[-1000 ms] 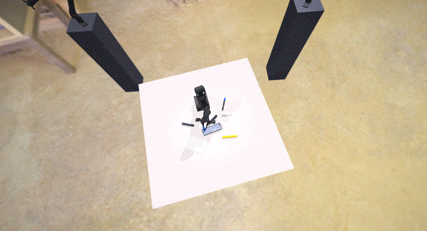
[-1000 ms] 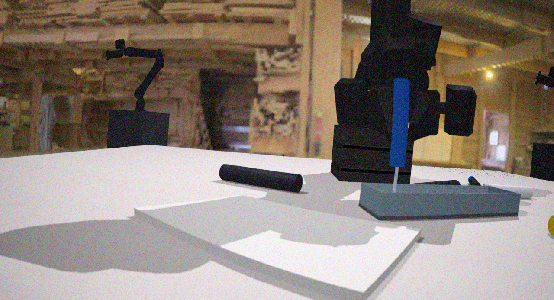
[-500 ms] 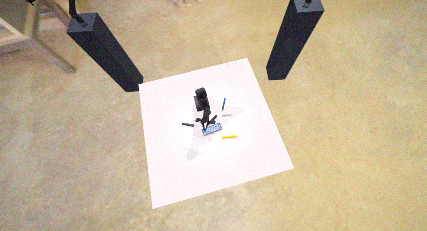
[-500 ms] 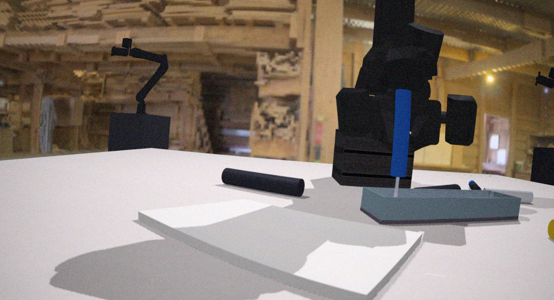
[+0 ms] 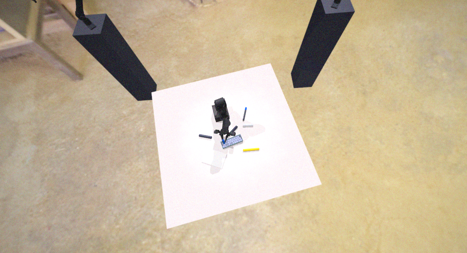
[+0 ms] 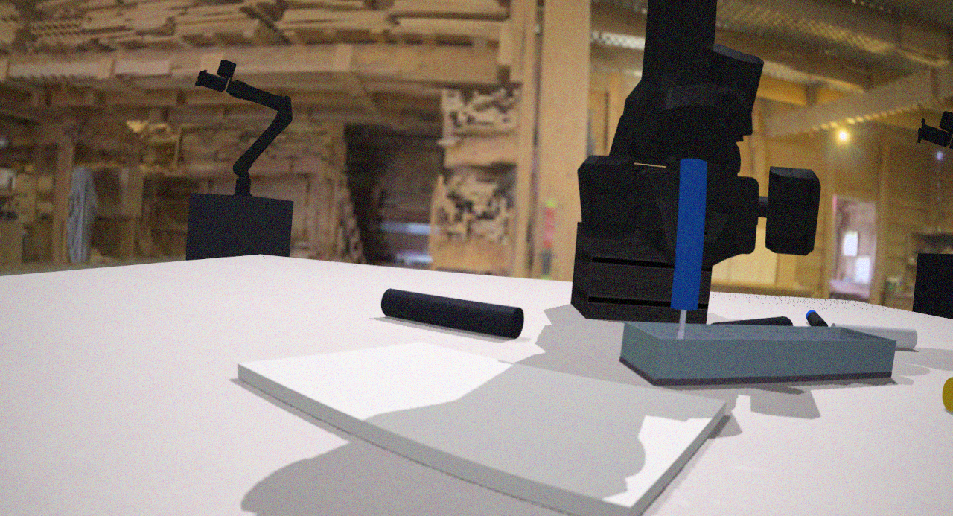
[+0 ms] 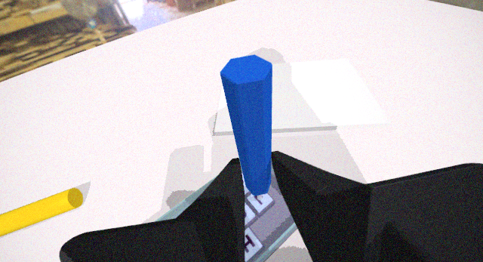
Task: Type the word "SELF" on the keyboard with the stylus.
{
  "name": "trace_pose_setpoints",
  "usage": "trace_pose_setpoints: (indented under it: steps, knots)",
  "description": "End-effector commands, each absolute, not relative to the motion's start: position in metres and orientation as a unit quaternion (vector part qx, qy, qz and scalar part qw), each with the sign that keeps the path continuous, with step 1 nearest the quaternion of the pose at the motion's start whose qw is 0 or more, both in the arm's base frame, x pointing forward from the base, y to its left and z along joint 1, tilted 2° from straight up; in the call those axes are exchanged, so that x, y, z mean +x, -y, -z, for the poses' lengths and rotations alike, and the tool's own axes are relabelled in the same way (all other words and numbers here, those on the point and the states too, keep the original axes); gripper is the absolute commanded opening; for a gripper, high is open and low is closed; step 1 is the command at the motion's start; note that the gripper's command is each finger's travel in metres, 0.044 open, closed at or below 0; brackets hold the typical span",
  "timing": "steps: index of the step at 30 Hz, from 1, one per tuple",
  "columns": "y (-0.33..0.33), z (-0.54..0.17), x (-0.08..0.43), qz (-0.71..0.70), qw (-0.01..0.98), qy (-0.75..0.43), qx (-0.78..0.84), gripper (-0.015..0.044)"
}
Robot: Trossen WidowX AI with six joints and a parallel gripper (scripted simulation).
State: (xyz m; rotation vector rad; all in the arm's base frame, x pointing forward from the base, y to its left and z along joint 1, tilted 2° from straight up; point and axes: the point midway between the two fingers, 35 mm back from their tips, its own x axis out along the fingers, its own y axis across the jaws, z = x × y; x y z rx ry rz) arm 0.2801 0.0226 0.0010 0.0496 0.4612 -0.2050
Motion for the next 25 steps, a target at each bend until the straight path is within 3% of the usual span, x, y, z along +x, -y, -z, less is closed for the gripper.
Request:
trace_pose_setpoints:
  steps: [1,25]
  knots:
    - [-0.023,-0.001,0.28,0.099,0.968,-0.23,0.022,0.0081]
    - [-0.024,-0.03,0.281,0.099,0.968,-0.229,0.022,0.0081]
